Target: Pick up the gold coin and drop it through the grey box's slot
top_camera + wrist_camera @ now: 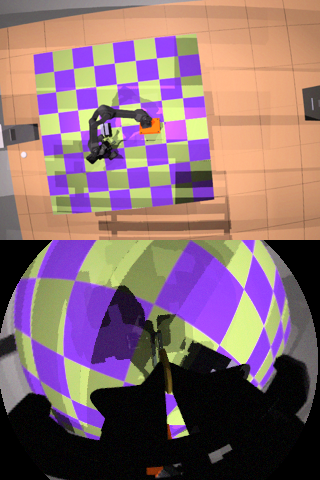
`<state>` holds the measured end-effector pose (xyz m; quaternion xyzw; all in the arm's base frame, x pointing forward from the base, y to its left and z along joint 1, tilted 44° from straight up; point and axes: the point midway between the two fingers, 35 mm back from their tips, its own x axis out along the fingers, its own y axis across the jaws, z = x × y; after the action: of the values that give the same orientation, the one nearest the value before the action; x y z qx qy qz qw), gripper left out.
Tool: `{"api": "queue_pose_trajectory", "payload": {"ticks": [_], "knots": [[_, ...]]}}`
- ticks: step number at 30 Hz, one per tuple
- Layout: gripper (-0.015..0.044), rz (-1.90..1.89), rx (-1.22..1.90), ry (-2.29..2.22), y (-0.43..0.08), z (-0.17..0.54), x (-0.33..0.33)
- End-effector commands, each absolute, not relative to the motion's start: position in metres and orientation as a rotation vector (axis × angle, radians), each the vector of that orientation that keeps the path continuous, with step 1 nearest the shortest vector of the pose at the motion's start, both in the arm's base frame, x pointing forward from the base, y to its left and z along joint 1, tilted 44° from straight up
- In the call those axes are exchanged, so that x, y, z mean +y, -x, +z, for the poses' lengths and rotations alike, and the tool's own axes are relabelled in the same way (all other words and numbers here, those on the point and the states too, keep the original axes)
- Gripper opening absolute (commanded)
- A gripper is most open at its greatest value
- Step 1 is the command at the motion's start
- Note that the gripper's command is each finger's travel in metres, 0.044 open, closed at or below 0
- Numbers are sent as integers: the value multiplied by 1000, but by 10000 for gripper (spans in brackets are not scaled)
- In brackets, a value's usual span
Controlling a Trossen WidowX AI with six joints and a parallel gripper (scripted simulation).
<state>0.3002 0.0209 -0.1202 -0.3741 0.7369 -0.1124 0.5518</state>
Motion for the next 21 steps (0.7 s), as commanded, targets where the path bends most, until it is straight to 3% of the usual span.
{"api": "queue_pose_trajectory", "payload": {"ticks": [1, 21], "knots": [[0, -264, 1736, 877, -303, -113, 29], [0, -165, 1766, 962, -303, -86, 53]]}}
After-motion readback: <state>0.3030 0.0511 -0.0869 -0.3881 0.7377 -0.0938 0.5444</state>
